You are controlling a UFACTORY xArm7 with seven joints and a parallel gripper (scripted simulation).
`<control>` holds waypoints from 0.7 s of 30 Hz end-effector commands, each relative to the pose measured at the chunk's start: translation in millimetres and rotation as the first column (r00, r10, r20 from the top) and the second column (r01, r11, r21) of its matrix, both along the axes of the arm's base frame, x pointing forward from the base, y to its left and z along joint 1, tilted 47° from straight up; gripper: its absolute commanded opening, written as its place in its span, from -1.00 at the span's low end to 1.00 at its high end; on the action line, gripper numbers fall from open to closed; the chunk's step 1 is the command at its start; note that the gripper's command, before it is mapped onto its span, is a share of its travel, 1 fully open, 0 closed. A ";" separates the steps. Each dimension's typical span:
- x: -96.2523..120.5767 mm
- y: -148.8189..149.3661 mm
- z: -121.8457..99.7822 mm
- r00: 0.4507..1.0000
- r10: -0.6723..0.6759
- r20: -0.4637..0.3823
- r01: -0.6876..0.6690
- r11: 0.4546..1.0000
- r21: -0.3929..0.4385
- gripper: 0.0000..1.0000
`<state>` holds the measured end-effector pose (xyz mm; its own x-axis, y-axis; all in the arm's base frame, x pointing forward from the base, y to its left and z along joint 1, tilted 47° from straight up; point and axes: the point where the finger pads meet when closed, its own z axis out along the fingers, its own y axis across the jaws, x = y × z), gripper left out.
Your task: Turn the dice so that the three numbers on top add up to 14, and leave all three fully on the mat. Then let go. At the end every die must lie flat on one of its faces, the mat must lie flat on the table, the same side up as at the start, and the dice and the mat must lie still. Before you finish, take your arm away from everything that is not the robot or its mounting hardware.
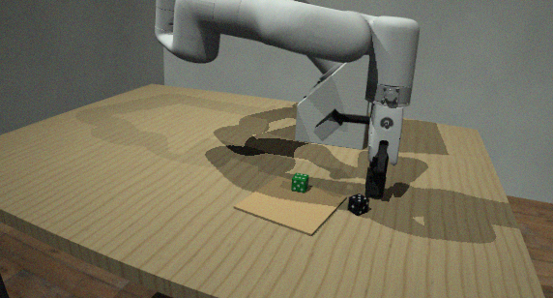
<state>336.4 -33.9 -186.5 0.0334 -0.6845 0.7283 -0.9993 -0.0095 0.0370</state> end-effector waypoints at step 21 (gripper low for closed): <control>3.0 72.8 66.9 1.000 0.004 0.004 -0.004 1.000 0.005 -0.58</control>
<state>338.8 34.8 -123.2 0.0338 -0.6867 0.7262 -0.9993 -0.0125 0.0348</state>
